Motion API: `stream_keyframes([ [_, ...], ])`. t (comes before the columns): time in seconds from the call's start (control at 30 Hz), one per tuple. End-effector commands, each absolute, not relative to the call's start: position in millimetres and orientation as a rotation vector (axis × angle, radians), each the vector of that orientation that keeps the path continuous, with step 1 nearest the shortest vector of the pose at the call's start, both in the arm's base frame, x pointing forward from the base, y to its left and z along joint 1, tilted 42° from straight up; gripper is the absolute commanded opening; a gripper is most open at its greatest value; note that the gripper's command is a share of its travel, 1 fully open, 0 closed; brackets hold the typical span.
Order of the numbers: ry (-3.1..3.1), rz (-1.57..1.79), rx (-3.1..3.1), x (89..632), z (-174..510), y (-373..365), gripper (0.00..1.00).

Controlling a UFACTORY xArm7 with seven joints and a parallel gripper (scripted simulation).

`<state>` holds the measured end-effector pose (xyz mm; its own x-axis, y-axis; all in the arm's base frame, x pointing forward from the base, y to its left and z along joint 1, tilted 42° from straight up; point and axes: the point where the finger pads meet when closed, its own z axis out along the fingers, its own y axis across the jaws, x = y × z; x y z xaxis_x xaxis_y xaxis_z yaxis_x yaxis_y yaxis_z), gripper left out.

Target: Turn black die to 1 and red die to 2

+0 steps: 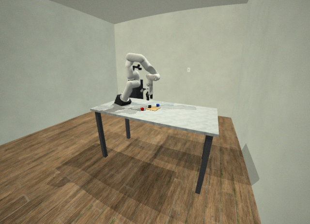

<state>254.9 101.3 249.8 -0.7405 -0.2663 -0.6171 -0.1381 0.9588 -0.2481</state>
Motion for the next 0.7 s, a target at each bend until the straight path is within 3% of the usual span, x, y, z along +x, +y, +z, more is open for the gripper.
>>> stream_keyframes([
  [0.0,2.41,-0.242,-0.284,255.1,250.7,101.8,1.0],
  [0.67,2.307,-0.466,-0.806,249.0,262.5,35.7,1.0],
])
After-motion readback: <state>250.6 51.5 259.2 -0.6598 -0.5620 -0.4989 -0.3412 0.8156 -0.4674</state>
